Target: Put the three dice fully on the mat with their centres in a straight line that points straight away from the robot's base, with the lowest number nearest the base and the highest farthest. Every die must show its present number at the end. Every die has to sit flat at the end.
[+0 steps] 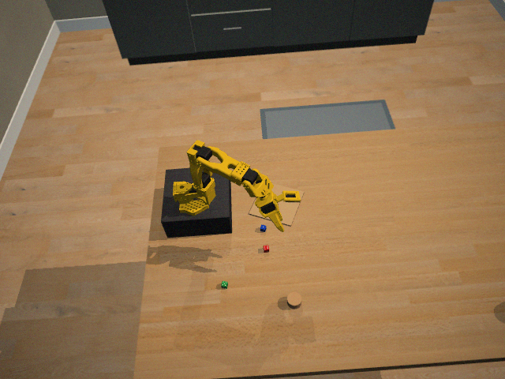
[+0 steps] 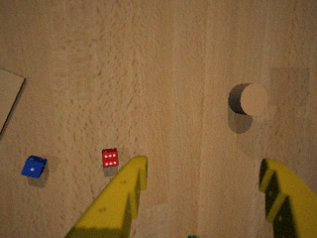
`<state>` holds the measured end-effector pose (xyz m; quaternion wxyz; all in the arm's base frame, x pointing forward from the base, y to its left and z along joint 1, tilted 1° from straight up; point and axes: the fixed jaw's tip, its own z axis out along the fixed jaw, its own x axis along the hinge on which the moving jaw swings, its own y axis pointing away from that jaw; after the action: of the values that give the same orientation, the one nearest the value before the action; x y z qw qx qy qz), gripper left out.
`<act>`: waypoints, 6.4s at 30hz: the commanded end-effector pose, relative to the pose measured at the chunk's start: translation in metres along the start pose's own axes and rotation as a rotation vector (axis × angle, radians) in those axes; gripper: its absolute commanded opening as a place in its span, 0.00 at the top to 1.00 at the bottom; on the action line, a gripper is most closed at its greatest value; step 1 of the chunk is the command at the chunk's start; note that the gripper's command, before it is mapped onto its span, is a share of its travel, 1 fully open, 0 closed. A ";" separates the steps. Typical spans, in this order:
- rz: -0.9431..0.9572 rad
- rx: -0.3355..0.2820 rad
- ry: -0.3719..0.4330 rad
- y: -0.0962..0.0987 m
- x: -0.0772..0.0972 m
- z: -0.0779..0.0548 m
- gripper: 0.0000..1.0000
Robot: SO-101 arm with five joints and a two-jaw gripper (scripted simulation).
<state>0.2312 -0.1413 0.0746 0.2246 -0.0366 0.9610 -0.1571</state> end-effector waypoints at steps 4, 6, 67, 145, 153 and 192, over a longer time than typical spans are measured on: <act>-0.013 -0.018 0.033 -0.003 0.003 -0.001 0.75; -0.014 -0.018 0.034 -0.003 0.003 -0.001 0.75; 0.001 -0.339 0.448 0.058 0.088 0.070 0.75; 0.001 -0.339 0.447 0.064 0.108 0.110 0.90; 0.001 -0.339 0.447 0.062 0.108 0.110 0.93; 0.001 -0.339 0.447 0.055 0.099 0.095 1.00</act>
<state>0.1828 -0.1272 -0.0763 -0.0084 -0.0382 0.9992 0.0058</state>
